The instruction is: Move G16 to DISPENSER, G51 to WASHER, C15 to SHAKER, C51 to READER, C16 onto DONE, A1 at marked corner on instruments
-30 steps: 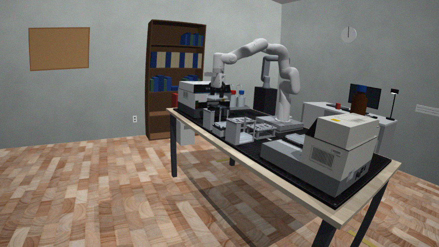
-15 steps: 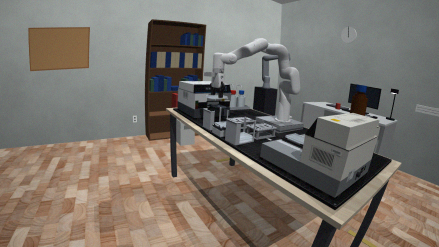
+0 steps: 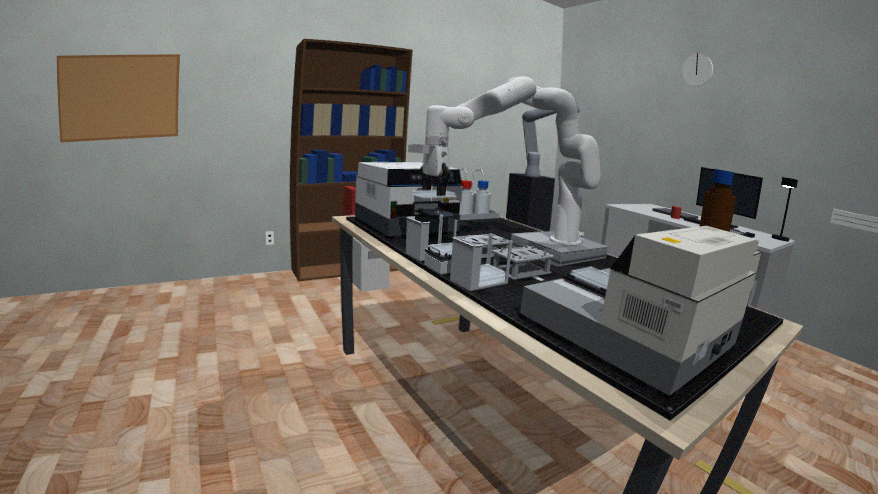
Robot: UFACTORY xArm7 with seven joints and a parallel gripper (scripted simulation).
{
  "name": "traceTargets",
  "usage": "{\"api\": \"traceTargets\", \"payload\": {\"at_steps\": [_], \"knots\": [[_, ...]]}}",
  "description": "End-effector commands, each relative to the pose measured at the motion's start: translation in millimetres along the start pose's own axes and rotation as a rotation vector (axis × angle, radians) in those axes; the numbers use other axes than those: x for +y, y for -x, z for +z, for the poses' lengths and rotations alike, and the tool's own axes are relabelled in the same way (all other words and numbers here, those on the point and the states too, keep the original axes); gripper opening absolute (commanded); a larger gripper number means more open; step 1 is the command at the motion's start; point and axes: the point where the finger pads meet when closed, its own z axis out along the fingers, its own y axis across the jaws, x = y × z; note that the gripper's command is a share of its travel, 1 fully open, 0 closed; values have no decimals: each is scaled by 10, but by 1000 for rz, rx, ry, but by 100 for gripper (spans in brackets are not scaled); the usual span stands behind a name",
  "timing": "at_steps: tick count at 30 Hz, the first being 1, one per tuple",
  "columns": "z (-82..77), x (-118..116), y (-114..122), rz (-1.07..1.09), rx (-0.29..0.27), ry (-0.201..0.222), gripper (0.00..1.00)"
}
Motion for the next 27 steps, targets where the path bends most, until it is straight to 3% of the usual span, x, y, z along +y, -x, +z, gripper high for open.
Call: {"api": "traceTargets", "payload": {"at_steps": [1, 27], "knots": [[14, 5, -14, 0, 6, 2, 0], [334, 5, -15, 0, 5, 2, 0]]}}
